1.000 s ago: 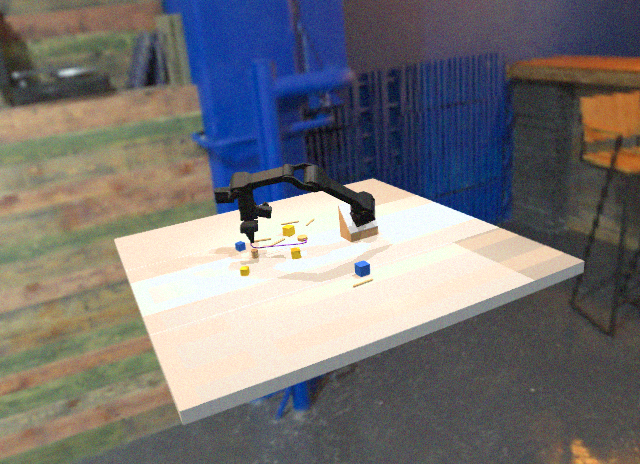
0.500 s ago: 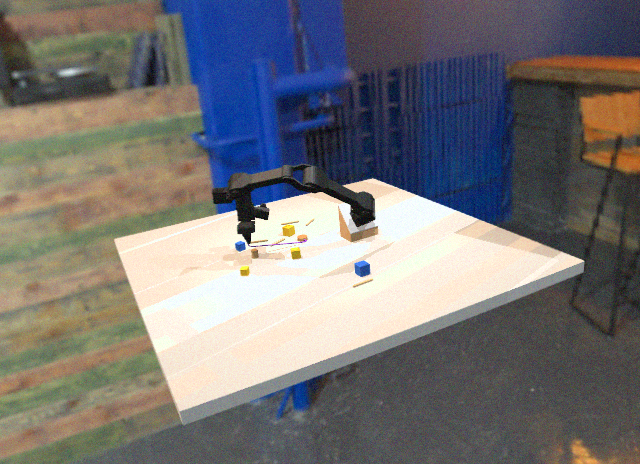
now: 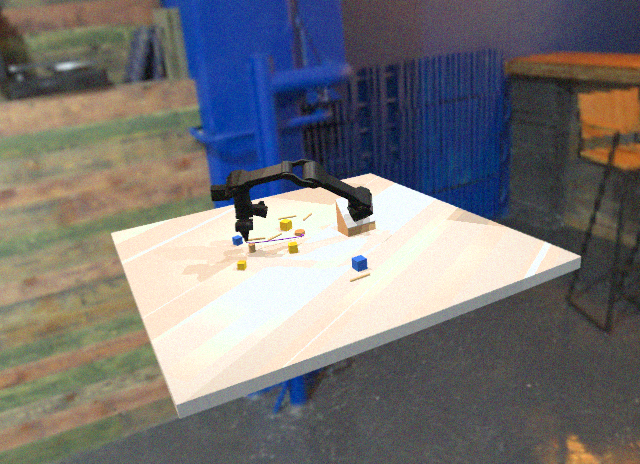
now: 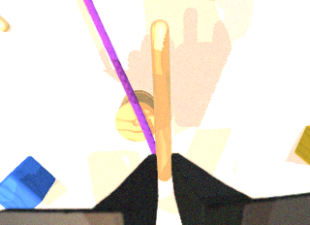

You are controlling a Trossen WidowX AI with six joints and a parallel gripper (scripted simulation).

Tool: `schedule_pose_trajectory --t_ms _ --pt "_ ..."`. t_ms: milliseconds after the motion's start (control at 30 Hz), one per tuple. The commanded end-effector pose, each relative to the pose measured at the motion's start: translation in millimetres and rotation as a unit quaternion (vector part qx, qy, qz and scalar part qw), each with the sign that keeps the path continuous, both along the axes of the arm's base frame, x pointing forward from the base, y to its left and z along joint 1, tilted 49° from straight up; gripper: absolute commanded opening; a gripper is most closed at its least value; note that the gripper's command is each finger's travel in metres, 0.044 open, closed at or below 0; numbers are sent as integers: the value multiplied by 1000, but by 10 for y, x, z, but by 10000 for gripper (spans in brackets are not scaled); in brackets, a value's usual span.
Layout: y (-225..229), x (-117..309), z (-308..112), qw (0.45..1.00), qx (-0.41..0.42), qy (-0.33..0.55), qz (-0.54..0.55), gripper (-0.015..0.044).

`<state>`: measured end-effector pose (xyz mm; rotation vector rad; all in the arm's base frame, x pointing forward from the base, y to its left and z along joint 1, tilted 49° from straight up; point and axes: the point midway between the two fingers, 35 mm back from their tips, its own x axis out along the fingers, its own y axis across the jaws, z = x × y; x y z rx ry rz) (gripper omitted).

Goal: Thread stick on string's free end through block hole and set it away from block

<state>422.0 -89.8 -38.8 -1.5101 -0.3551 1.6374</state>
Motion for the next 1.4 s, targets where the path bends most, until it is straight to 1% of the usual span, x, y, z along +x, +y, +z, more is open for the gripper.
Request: schedule_pose_trajectory --t_ms 0,1133,1367 --pt "92 2 2 1000 5 1 0 0" --pt "533 -31 58 1000 8 2 2 0" --pt "553 -35 60 1000 8 2 2 0"
